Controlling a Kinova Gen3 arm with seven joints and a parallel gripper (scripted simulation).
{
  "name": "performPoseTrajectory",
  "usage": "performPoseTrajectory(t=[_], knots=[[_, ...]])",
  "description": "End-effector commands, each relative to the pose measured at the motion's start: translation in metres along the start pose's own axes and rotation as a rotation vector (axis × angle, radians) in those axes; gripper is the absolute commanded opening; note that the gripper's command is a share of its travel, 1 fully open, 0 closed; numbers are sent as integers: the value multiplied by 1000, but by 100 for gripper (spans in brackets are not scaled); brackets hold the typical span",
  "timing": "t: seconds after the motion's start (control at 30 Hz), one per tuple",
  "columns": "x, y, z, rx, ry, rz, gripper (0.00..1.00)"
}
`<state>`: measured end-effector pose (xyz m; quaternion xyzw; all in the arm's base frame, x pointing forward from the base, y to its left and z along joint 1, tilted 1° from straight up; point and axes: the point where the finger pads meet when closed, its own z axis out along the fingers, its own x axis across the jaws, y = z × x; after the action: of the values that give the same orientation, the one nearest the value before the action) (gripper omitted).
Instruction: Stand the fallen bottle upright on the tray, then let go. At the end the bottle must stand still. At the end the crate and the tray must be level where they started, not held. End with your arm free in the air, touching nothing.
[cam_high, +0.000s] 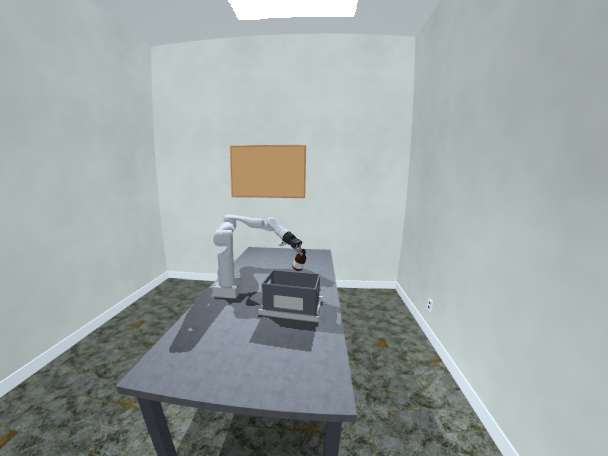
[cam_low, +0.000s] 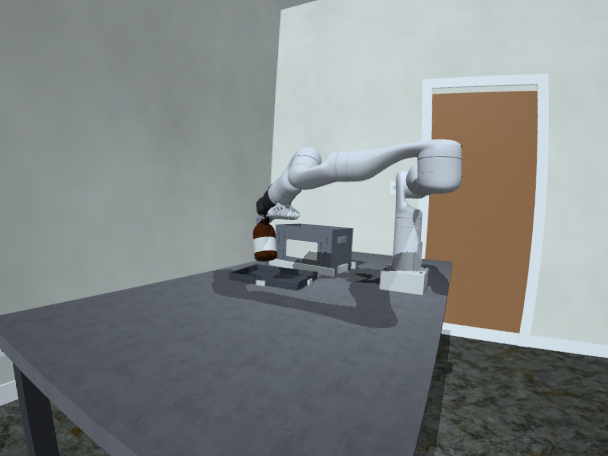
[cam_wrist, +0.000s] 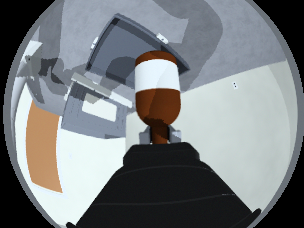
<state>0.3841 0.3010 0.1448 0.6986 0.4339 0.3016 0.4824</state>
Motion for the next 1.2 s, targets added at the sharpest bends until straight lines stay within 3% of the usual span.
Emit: performPoseTrajectory(t=[0.0, 1.17], knots=[[0, 0, 0, -13, 2, -5, 0], [0, 0, -1, -30, 3, -5, 0]])
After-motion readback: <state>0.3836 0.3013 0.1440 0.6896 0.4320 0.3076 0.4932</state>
